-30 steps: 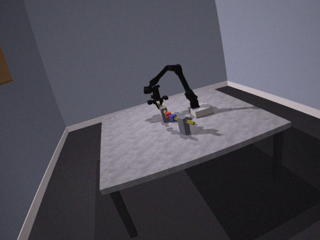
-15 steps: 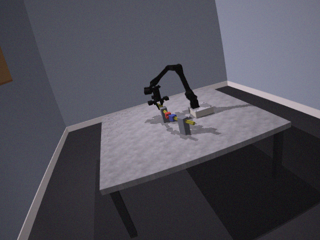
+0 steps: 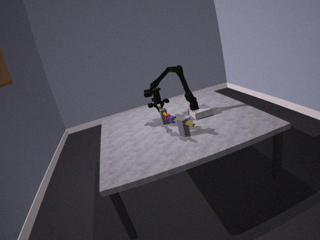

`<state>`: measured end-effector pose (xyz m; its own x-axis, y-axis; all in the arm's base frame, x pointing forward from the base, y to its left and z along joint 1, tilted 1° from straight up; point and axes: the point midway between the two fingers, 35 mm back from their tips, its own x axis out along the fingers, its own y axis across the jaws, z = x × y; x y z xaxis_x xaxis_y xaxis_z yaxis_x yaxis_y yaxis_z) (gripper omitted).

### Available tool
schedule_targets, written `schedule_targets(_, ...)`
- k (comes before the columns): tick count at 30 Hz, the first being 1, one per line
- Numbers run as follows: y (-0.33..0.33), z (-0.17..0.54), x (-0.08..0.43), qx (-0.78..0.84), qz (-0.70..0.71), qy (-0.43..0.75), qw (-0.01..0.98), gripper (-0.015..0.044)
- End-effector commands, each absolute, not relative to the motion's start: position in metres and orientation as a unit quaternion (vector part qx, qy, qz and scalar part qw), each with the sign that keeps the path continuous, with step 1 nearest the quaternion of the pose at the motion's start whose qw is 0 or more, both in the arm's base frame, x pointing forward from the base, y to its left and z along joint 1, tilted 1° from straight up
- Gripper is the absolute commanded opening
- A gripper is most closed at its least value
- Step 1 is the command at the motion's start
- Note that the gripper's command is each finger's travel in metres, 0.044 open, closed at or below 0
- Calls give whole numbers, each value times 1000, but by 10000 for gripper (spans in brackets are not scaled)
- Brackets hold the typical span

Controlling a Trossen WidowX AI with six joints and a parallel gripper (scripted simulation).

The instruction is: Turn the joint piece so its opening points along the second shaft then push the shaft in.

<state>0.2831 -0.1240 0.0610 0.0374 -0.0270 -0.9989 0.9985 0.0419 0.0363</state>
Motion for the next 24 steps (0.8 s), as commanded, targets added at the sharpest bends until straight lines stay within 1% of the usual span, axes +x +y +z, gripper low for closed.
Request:
schedule_targets(1, -114, 61, 283, 495, -484, 494, 526, 0)
schedule_targets(18, -89, 60, 282, 496, -483, 495, 525, 0)
schedule_targets(24, -93, 60, 282, 493, -488, 494, 525, 0)
